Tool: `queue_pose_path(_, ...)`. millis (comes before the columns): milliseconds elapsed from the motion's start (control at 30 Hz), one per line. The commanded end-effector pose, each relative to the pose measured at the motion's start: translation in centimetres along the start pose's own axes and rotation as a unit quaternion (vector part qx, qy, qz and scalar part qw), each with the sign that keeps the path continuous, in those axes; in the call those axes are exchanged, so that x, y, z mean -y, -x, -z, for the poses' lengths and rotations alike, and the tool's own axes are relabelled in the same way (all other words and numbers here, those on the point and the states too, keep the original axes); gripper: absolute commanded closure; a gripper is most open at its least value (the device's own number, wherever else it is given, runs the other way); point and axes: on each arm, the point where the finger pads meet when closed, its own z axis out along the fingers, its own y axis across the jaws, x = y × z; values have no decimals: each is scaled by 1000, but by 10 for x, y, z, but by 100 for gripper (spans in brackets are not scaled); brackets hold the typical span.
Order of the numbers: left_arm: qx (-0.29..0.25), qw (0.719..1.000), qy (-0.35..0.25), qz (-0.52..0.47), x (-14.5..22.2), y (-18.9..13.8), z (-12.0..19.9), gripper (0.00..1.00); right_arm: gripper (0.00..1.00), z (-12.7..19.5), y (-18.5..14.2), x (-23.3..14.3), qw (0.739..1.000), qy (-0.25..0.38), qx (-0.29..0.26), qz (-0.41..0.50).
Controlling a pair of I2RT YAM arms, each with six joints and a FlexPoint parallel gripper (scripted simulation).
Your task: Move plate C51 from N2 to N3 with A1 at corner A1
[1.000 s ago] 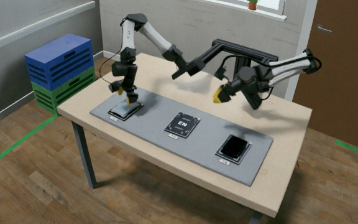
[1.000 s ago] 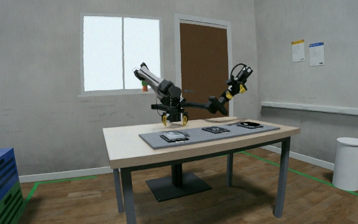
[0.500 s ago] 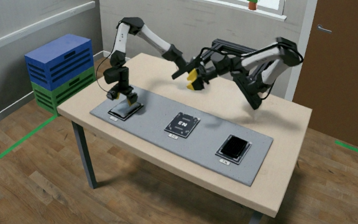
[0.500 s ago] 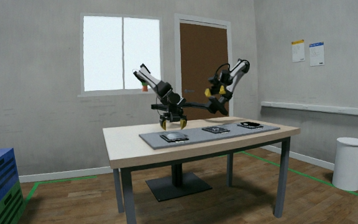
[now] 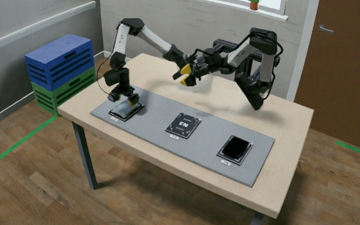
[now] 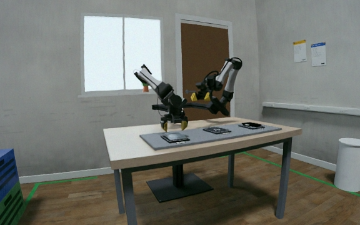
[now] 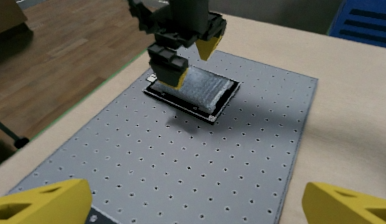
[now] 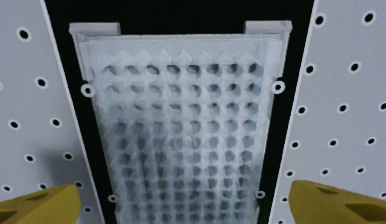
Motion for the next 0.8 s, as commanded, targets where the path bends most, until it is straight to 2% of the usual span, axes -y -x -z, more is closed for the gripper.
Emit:
queue_pose_path(0, 22, 1000, 16, 13, 4, 4, 1, 0, 0, -9, -1, 2, 1000, 5, -12, -3)
queue_pose_path(767, 32, 999, 18, 23, -2, 14, 0, 0, 0, -35, -8, -1, 1000, 6, -13, 2)
